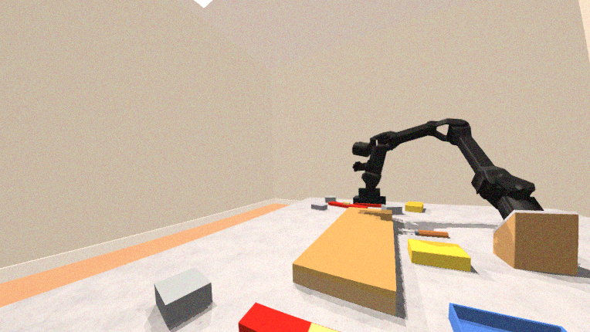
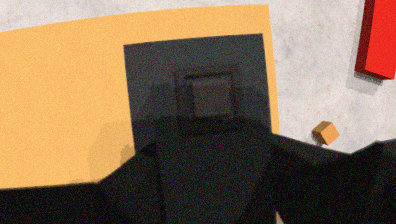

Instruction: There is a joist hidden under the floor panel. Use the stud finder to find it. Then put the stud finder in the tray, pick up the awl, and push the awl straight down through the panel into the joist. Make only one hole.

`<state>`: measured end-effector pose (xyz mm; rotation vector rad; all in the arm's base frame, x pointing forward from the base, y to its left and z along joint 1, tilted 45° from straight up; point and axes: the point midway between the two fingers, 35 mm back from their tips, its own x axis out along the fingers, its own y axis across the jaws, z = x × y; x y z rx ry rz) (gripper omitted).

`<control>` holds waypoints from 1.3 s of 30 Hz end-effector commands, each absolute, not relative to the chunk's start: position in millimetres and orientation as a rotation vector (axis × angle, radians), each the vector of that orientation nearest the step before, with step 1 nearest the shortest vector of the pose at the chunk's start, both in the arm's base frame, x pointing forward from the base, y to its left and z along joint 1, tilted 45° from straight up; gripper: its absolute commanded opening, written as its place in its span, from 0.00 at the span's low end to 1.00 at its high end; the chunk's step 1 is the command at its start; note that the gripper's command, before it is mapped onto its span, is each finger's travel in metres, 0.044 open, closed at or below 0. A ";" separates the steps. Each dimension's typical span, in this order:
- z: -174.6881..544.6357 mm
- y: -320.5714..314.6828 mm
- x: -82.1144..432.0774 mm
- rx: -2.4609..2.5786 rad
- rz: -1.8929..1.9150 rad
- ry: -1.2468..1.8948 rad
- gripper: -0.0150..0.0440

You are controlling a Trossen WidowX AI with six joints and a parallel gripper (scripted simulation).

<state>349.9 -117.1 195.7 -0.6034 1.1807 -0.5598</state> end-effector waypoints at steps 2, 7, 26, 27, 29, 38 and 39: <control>215.4 -100.3 350.6 -0.601 -0.563 1.170 0.25; 234.3 -83.7 347.0 -0.605 -0.565 1.169 0.25; 162.5 16.3 383.4 -0.770 -0.236 1.263 0.25; 156.0 24.4 384.6 -0.784 -0.210 1.270 0.25; 142.9 40.6 386.3 -0.811 -0.159 1.284 0.25; 82.7 112.2 380.3 -0.938 0.067 1.340 0.25; 75.9 119.9 378.3 -0.953 0.091 1.346 0.25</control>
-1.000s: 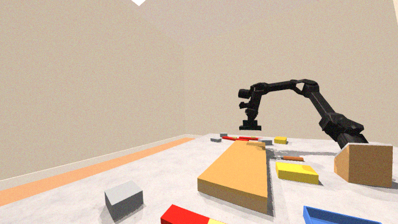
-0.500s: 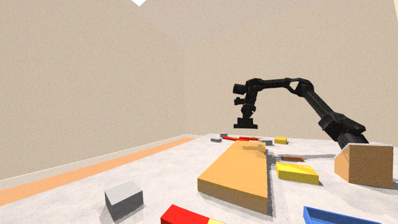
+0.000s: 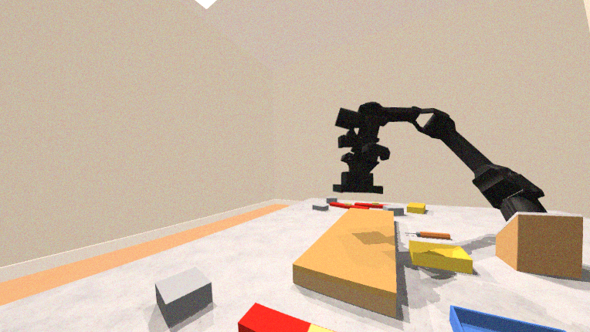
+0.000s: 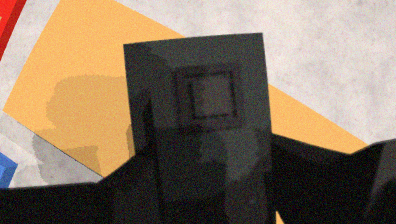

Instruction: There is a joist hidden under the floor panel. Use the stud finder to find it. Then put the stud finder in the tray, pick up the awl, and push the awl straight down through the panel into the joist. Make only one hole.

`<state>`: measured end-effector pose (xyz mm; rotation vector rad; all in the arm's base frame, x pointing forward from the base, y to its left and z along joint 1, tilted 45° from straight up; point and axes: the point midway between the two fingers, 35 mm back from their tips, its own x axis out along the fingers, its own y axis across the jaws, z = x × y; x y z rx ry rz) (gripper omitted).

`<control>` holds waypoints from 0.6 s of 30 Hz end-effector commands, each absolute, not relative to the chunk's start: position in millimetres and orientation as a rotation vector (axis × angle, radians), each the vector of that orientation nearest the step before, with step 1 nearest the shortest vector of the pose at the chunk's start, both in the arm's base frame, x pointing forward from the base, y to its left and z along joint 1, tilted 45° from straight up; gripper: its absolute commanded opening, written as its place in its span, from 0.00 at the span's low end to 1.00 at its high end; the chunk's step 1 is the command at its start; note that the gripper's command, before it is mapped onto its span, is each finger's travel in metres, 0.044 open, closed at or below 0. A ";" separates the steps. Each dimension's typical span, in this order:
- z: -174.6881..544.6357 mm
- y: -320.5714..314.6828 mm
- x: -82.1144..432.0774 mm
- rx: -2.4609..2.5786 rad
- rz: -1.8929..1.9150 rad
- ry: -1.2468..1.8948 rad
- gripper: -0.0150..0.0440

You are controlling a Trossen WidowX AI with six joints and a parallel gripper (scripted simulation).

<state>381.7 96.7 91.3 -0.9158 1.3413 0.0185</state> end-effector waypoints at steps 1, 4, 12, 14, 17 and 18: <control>69.2 127.5 376.0 -0.967 0.116 1.352 0.25; 48.8 149.6 367.8 -1.011 0.188 1.369 0.25; -5.3 202.8 335.7 -1.131 0.375 1.413 0.25; -18.8 214.5 325.5 -1.162 0.420 1.423 0.25; -38.8 230.6 309.0 -1.209 0.486 1.438 0.25; -45.4 235.5 303.1 -1.225 0.508 1.443 0.25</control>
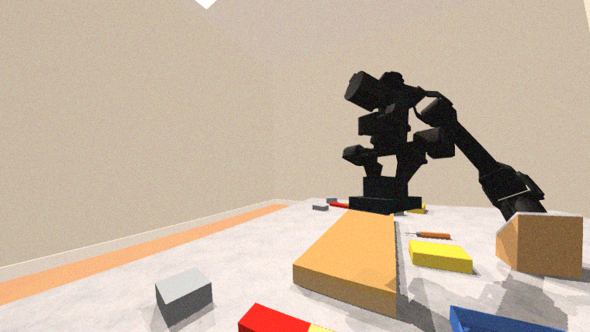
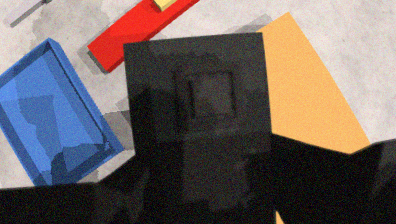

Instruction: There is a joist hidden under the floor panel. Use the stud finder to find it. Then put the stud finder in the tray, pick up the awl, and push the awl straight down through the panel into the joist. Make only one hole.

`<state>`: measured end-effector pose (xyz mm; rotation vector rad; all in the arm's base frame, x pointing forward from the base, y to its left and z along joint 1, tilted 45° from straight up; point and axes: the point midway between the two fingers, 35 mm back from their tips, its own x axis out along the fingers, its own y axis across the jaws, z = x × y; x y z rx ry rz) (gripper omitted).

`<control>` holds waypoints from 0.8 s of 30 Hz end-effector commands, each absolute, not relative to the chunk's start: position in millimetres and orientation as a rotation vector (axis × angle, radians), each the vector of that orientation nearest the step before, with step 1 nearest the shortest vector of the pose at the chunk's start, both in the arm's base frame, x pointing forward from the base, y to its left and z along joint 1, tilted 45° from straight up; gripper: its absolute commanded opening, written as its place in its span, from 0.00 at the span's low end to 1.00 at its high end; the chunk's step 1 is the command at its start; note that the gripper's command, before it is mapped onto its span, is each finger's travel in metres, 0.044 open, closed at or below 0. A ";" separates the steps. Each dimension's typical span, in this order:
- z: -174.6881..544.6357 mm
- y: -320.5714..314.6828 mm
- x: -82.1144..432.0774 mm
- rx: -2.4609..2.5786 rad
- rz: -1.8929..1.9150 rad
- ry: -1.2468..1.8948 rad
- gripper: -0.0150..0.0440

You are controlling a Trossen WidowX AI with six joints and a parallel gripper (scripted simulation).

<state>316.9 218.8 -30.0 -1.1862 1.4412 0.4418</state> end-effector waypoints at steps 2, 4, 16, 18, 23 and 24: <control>-58.6 244.8 290.9 -1.256 0.551 1.453 0.25; -71.6 253.1 278.2 -1.288 0.593 1.463 0.25; -146.8 283.0 193.0 -1.486 0.830 1.519 0.25; -154.6 284.0 183.1 -1.508 0.854 1.525 0.25; -157.3 282.9 182.1 -1.511 0.857 1.526 0.25; -158.5 282.0 182.3 -1.511 0.857 1.526 0.25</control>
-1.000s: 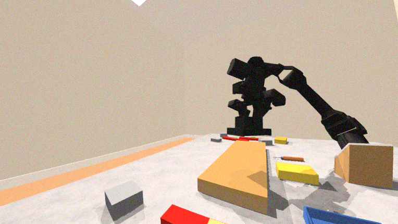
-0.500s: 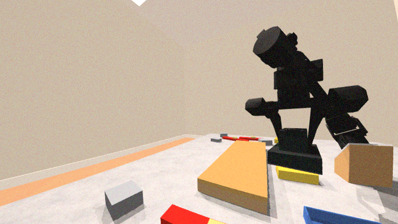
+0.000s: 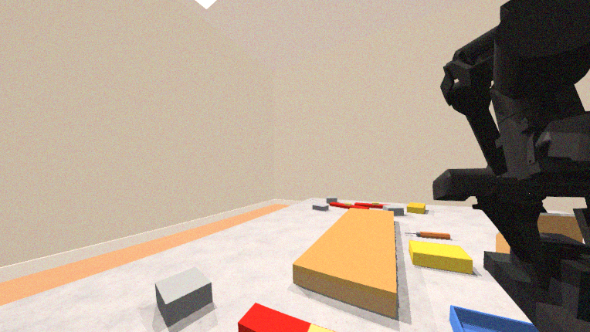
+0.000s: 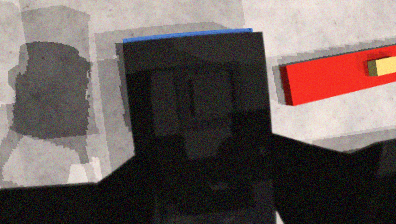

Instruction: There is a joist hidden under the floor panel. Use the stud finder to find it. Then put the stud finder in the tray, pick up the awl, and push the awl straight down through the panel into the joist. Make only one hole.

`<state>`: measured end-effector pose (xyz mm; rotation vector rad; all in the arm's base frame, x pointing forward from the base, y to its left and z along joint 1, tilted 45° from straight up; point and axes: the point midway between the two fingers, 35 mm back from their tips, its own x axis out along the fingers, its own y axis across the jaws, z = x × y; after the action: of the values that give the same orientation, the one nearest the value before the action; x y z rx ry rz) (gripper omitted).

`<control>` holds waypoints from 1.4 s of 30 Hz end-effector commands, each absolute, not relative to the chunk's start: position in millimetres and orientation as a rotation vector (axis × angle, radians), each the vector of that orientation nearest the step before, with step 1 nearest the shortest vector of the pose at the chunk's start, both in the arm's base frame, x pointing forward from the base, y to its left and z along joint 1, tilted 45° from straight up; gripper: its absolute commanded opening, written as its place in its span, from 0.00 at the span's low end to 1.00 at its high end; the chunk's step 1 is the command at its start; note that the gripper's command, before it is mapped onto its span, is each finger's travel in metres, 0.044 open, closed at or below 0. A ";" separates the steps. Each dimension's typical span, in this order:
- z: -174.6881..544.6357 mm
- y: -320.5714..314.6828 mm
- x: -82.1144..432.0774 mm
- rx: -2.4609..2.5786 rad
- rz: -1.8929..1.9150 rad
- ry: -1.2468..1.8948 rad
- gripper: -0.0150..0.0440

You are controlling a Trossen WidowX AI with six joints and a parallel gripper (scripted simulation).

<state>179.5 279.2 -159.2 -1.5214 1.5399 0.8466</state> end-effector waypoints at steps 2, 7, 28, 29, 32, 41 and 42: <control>-161.5 279.7 182.7 -1.511 0.856 1.525 0.25; -170.0 273.0 183.7 -1.511 0.856 1.525 0.25; -203.1 242.5 185.2 -1.512 0.854 1.525 0.25; -204.6 241.0 185.2 -1.513 0.854 1.525 0.25; -208.9 236.4 185.1 -1.513 0.854 1.525 0.25; -217.3 227.6 184.8 -1.513 0.853 1.526 0.25; -218.3 226.5 184.8 -1.513 0.853 1.526 0.25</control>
<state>183.7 227.8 -216.3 -1.5099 1.5331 0.8499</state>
